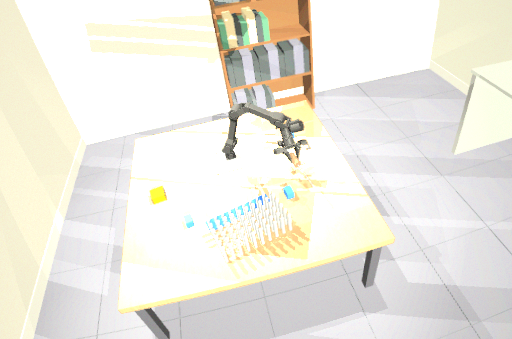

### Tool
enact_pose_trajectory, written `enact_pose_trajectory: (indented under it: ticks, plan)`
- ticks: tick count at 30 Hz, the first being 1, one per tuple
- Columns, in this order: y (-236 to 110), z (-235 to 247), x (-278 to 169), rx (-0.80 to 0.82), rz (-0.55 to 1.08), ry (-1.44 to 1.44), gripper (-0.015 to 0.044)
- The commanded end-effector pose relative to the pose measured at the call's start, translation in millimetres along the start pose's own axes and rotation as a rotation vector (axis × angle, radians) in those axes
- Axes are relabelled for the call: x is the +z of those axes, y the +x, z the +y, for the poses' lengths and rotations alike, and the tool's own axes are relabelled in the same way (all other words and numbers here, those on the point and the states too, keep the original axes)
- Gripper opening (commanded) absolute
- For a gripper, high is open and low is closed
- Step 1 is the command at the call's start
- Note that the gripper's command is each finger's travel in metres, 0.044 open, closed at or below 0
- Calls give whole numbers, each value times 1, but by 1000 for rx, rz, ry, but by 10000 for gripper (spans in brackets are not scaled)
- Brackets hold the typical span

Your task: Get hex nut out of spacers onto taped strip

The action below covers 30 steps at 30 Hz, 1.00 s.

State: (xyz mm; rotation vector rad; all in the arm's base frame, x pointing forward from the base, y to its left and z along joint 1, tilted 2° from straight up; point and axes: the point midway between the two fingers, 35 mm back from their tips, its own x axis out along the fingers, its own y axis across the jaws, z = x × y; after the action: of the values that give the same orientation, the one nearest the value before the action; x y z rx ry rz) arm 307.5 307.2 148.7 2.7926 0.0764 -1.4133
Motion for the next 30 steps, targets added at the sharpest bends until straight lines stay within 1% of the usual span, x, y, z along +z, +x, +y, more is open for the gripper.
enact_pose_trajectory:
  ticks: [1, 30]
  plan:
    - [3, 0, 1, 2, 7, -1, 0]
    - [24, 0, 14, 2, 7, -1, 0]
